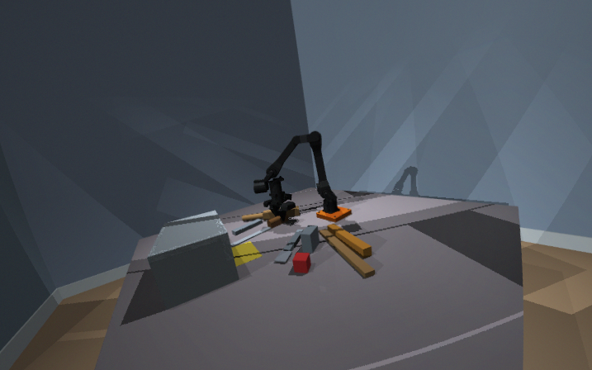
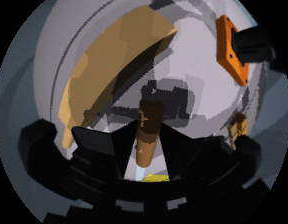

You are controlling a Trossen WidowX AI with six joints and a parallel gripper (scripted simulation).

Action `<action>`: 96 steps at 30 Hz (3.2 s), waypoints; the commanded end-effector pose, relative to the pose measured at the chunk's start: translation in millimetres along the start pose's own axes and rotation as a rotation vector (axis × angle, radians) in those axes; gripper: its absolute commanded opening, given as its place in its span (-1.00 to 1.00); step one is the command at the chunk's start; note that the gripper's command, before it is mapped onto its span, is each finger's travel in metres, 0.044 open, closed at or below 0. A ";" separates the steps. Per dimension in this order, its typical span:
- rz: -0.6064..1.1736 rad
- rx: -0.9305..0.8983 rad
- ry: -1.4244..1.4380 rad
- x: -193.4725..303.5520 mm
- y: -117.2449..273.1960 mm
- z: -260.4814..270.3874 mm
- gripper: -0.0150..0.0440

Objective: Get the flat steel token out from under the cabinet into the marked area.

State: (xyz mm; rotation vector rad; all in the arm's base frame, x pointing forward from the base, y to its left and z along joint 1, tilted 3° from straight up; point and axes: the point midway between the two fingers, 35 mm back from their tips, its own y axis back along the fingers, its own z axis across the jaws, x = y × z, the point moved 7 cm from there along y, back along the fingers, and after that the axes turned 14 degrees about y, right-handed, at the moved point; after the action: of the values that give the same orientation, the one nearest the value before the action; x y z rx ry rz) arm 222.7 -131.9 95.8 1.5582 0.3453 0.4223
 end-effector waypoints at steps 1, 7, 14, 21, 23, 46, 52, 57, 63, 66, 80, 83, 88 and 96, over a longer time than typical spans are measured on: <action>0.000 0.000 0.000 0.0 0.0 0.0 0.19; 0.000 -0.005 0.000 -0.1 -0.1 -0.5 0.42; 0.000 -0.005 0.002 0.1 -1.1 -0.9 0.42; 0.000 -0.005 0.002 -1.5 -4.4 -1.2 0.42; 0.003 -0.005 0.002 -0.2 -2.1 -0.9 0.25; 0.003 -0.005 0.000 5.9 -1.9 1.0 -0.49; 0.002 -0.005 -0.003 15.0 -1.7 3.5 -0.49; 0.003 -0.005 -0.004 22.6 -1.6 5.6 -0.49; 0.003 -0.005 -0.005 31.0 -1.4 7.9 -0.49; 0.003 -0.006 -0.005 35.2 -1.3 9.1 -0.49; 0.004 -0.006 -0.006 54.0 -0.8 14.4 -0.49; 0.005 -0.006 -0.006 57.9 -0.7 15.5 -0.49; 0.005 -0.006 -0.006 64.3 -0.5 17.3 -0.49; 0.006 -0.006 -0.006 74.1 -0.2 20.1 -0.49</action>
State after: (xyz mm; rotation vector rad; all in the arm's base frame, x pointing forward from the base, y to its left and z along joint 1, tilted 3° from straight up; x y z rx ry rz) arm 292.1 -116.0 98.8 1.5562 0.3362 0.4241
